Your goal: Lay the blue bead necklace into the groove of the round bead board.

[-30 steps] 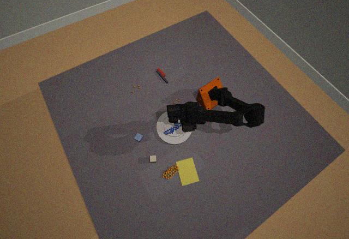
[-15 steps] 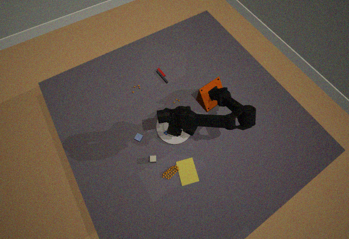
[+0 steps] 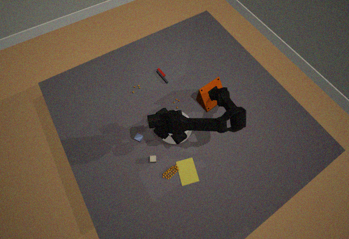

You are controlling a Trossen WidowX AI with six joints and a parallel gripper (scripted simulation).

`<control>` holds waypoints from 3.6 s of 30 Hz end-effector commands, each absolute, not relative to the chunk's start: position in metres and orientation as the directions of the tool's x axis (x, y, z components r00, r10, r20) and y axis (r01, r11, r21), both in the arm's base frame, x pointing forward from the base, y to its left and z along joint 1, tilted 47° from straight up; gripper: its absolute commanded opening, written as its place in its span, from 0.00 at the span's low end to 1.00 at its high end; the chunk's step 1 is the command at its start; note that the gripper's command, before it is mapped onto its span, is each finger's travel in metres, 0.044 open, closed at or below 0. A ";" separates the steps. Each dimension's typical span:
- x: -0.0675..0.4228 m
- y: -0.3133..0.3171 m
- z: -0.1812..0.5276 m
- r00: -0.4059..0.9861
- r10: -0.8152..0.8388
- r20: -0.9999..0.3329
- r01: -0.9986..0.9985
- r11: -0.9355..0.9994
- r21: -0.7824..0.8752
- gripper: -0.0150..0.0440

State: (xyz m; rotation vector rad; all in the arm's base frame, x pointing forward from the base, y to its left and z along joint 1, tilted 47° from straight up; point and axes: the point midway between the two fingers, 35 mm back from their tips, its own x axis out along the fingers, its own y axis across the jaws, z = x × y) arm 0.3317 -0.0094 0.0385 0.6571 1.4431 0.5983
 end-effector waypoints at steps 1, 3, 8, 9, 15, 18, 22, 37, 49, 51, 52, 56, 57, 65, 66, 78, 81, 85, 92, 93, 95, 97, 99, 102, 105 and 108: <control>0.334 -0.009 0.038 0.042 0.725 -0.687 0.046 0.686 0.726 0.78; 0.334 -0.006 0.035 0.043 0.725 -0.687 0.046 0.686 0.726 0.78; 0.334 0.002 0.027 0.043 0.725 -0.687 0.046 0.686 0.727 0.78; 0.335 -0.003 0.033 0.046 0.722 -0.691 0.037 0.690 0.723 0.78; 0.335 0.001 0.029 0.046 0.722 -0.690 0.038 0.689 0.724 0.78; 0.335 0.004 0.025 0.045 0.723 -0.690 0.040 0.689 0.724 0.78; 0.336 0.009 0.021 0.045 0.724 -0.689 0.042 0.688 0.725 0.78; 0.336 0.018 0.012 0.042 0.723 -0.689 0.040 0.688 0.725 0.74; 0.336 0.018 0.012 0.042 0.723 -0.689 0.040 0.688 0.725 0.30; 0.336 0.018 0.012 0.042 0.723 -0.689 0.040 0.688 0.725 0.28; 0.336 0.018 0.012 0.042 0.723 -0.689 0.040 0.688 0.725 0.27; 0.336 0.018 0.012 0.042 0.723 -0.689 0.040 0.688 0.725 0.25; 0.336 0.018 0.012 0.042 0.723 -0.689 0.040 0.688 0.725 0.25; 0.336 0.018 0.012 0.042 0.723 -0.689 0.040 0.688 0.725 0.25; 0.336 0.018 0.012 0.042 0.723 -0.689 0.040 0.688 0.725 0.25; 0.336 0.018 0.012 0.042 0.723 -0.689 0.040 0.688 0.725 0.25; 0.335 0.017 0.014 0.042 0.724 -0.689 0.042 0.687 0.725 0.25; 0.335 0.011 0.019 0.043 0.726 -0.687 0.046 0.685 0.727 0.25; 0.331 0.013 0.021 0.043 0.726 -0.687 0.046 0.685 0.727 0.25; 0.329 0.015 0.022 0.042 0.726 -0.687 0.047 0.685 0.727 0.25; 0.323 0.018 0.025 0.042 0.726 -0.687 0.047 0.685 0.727 0.25; 0.318 0.021 0.028 0.042 0.726 -0.686 0.047 0.685 0.727 0.25; 0.313 0.024 0.031 0.042 0.726 -0.686 0.047 0.685 0.727 0.25; 0.309 0.026 0.032 0.042 0.726 -0.686 0.047 0.685 0.727 0.25; 0.309 0.026 0.032 0.042 0.726 -0.686 0.047 0.685 0.727 0.25; 0.309 0.026 0.032 0.042 0.726 -0.686 0.047 0.685 0.727 0.25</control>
